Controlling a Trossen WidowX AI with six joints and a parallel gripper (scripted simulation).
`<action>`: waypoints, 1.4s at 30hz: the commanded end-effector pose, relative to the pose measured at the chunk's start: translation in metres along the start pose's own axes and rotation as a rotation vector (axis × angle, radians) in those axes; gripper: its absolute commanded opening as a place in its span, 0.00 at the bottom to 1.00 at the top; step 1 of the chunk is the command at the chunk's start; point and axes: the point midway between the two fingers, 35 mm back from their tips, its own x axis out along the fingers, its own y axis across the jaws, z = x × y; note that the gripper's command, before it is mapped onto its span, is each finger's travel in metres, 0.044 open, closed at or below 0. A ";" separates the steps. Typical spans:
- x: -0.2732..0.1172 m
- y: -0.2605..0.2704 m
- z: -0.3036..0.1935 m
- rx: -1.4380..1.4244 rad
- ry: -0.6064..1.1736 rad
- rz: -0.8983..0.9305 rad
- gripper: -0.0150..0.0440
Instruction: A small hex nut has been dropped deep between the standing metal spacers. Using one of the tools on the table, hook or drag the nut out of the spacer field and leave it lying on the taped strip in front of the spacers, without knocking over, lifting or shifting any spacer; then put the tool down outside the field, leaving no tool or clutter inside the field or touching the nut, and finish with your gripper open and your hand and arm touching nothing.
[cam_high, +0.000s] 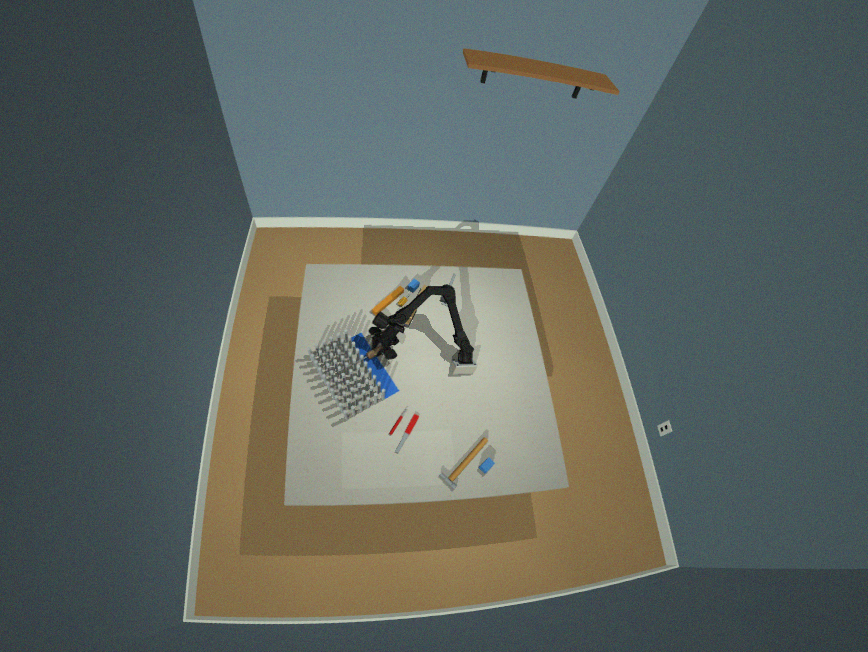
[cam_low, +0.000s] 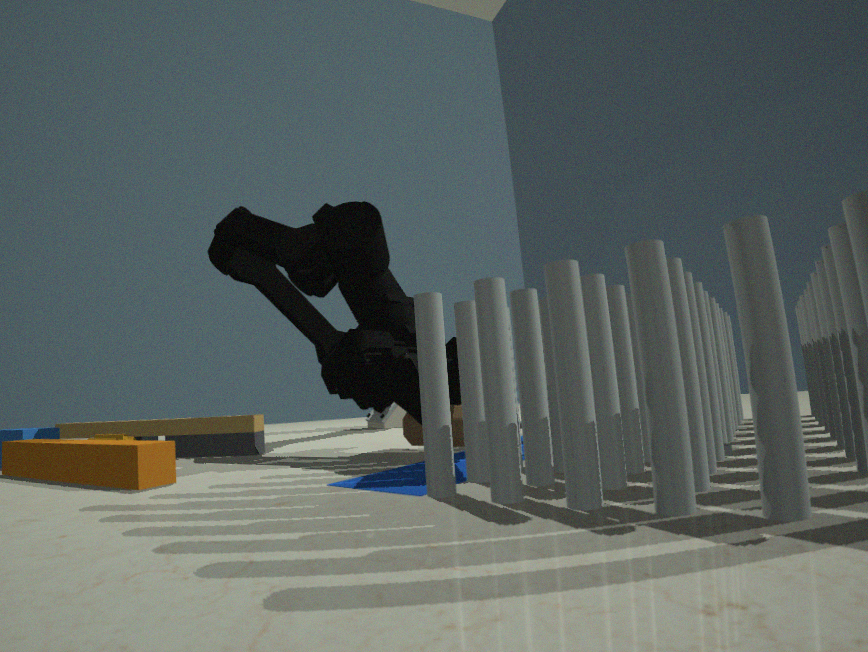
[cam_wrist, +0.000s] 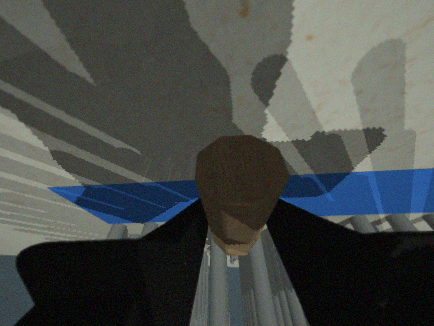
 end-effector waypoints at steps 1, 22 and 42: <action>0.002 -0.001 0.000 -0.007 0.009 -0.003 0.25; -0.003 -0.001 0.011 -0.005 0.008 -0.003 0.25; -0.010 -0.002 0.022 -0.006 0.008 -0.003 0.25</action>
